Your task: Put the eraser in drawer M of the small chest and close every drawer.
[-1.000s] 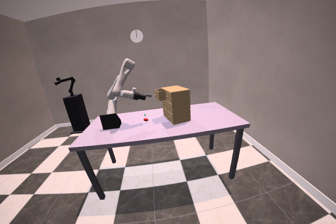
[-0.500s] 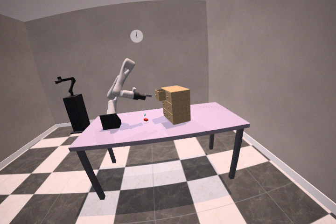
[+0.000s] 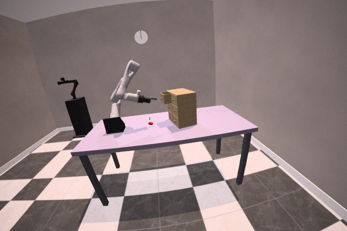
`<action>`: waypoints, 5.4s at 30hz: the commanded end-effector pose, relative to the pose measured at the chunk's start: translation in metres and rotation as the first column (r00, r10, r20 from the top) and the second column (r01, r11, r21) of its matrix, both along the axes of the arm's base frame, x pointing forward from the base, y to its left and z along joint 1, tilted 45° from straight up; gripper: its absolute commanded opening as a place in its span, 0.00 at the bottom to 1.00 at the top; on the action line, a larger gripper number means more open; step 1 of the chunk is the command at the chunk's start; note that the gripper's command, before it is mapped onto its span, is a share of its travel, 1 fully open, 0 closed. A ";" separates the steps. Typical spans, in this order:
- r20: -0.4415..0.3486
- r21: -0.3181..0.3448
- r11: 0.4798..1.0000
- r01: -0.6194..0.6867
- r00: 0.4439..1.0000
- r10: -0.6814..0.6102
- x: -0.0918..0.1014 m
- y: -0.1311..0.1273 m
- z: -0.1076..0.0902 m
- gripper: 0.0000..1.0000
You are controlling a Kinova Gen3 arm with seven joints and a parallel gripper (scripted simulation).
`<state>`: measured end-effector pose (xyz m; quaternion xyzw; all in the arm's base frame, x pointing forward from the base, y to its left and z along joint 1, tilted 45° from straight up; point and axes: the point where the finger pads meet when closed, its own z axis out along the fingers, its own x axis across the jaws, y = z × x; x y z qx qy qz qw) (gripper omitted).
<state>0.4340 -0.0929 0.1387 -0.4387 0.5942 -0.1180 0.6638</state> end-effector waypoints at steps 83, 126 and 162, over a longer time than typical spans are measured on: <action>-0.004 -0.001 1.000 0.003 1.000 -0.003 0.018 0.002 -0.001 0.00; -0.002 0.000 1.000 -0.002 1.000 0.002 0.077 0.016 0.010 0.00; -0.002 0.000 1.000 -0.001 1.000 0.001 0.104 0.022 0.014 0.00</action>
